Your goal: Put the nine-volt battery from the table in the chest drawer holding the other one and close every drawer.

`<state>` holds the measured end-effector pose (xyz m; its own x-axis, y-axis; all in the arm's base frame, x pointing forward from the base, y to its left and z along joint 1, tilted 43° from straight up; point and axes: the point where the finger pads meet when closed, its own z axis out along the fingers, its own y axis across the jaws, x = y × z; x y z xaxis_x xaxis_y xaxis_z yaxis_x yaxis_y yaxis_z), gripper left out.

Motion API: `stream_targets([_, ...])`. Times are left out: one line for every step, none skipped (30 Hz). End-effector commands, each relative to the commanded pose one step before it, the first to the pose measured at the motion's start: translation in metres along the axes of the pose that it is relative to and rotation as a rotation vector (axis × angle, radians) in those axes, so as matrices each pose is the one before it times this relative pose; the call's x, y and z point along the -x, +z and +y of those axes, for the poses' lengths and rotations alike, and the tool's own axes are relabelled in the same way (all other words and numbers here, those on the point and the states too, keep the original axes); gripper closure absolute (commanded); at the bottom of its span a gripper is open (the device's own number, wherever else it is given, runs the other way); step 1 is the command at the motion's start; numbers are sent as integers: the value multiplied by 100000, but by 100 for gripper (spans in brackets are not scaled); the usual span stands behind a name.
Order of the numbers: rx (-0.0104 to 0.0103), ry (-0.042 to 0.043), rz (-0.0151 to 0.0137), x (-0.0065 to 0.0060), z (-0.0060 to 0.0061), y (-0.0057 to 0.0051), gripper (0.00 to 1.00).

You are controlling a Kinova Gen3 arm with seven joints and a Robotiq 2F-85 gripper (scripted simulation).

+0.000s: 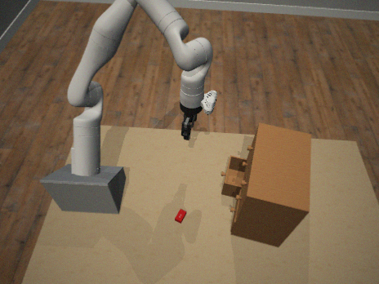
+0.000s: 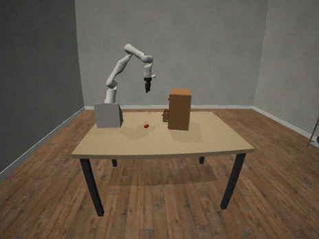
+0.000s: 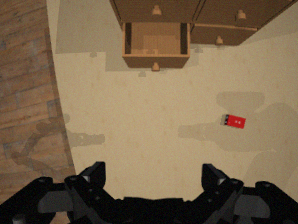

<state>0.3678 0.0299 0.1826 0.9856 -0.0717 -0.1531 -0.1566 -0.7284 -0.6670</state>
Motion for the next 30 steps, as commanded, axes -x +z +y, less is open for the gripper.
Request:
stream_targets([-32,-302,-187,-876,-62,107,0])
stream_targets([-1,-1,0,-303,-42,-1,0])
stream_targets([2,1,0,-302,-41,1,0])
stream_targets([0,0,0,-295,-41,0,0])
stream_targets([-2,-1,0,-282,-40,-1,0])
stream_targets([0,0,0,0,0,0,0])
stream_targets([0,0,0,0,0,0,0])
stream_targets([1,0,0,-266,-37,0,0])
stream_targets([3,1,-1,-246,-33,2,0])
stream_targets([-2,-1,1,-220,-31,-1,0])
stream_targets([-1,-1,0,-194,-27,-1,0])
stream_targets([0,0,0,-165,-23,0,0])
stream_targets([1,0,0,-135,-18,0,0])
stream_targets([1,0,0,-105,-14,1,0])
stream_targets([1,0,0,-76,-10,1,0])
stream_targets([1,0,0,-50,-7,0,0])
stream_targets([0,0,0,-27,-4,0,0])
stream_targets([0,0,0,-11,-1,0,0])
stream_targets([0,0,0,-2,0,0,0])
stream_targets([1,6,3,-3,0,3,0])
stream_targets([4,42,17,-21,0,21,0])
stream_targets([10,108,42,-54,0,53,0])
stream_targets([0,0,0,0,0,0,0])
stream_targets([0,0,0,0,0,0,0])
stream_targets([19,194,77,-98,0,97,0])
stream_targets([30,296,117,-149,-1,149,0])
stream_targets([42,405,162,-204,-1,206,0])
stream_targets([54,525,209,-264,-3,266,0])
stream_targets([65,646,257,-324,-6,327,0])
stream_targets([78,761,304,-381,-9,388,0])
